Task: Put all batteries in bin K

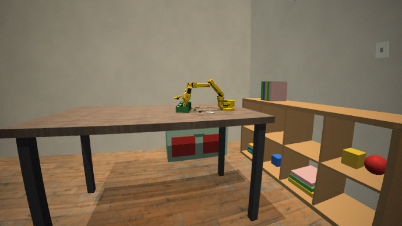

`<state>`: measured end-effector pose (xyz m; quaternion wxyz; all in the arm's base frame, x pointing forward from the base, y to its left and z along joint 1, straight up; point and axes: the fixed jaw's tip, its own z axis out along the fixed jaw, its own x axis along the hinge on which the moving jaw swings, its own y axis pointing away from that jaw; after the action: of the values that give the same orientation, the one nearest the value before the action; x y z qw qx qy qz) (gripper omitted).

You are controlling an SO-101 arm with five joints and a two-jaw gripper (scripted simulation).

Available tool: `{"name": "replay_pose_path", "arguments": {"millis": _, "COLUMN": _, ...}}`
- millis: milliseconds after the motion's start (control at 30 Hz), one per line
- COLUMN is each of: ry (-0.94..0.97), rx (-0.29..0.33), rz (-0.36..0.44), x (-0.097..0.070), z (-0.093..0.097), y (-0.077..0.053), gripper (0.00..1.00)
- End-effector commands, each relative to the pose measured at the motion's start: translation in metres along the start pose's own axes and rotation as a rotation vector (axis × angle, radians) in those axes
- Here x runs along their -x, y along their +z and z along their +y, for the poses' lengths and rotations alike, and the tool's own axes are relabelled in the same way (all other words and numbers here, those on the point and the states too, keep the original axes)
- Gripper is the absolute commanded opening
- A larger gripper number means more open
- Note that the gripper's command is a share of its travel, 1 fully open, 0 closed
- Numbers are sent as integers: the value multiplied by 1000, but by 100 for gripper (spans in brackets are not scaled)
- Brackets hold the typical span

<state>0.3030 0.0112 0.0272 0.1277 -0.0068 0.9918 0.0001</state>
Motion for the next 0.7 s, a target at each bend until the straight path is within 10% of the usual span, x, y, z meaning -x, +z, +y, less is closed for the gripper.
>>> {"name": "replay_pose_path", "arguments": {"millis": 0, "ry": 0, "rx": 4, "rz": -85, "x": 13, "z": 3, "y": -18, "gripper": 7}}
{"name": "replay_pose_path", "arguments": {"millis": 667, "ry": 0, "rx": 4, "rz": -85, "x": 13, "z": 3, "y": -18, "gripper": 16}}
